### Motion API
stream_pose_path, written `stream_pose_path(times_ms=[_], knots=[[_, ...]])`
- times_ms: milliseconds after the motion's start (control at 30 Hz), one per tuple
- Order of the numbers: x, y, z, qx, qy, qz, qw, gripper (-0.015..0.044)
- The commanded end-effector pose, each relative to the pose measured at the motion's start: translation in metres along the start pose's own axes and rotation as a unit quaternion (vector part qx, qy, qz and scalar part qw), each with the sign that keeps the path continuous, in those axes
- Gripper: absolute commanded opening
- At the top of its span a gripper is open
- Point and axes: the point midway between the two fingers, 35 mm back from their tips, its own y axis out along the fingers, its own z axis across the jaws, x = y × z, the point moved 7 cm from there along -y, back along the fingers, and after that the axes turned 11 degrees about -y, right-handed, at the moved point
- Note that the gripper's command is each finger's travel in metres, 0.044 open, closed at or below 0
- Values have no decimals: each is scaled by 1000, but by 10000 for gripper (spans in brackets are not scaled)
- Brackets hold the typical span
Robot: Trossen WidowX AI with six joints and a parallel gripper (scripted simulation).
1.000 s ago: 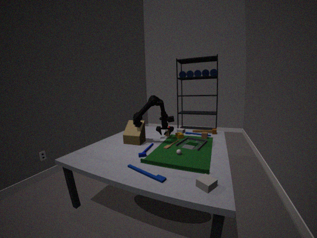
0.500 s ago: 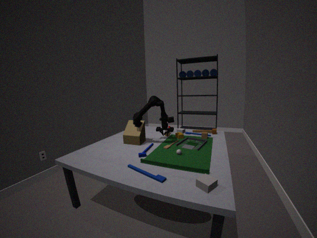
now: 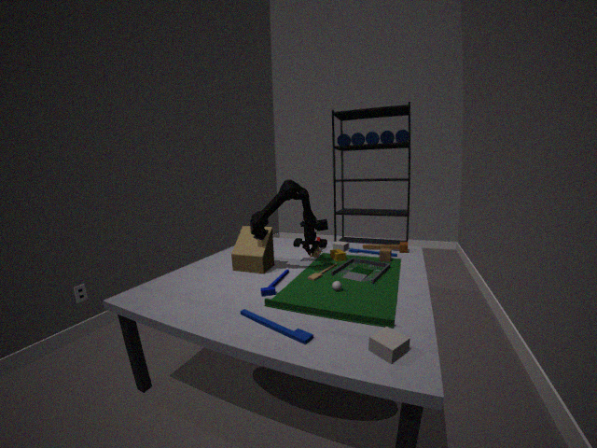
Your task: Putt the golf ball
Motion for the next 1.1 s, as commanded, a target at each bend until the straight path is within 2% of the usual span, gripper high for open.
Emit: stream_pose_path(times_ms=[0, 400, 600, 1067], knots=[[4, -13, -4, -5, -1, -4, 1000, 0], [26, -94, -6, -5, -1, -5, 1000, 0], [18, -90, -7, -3, 19, -2, 1000, 0], [-61, -120, -21, -20, 252, 1, 967, 0]])
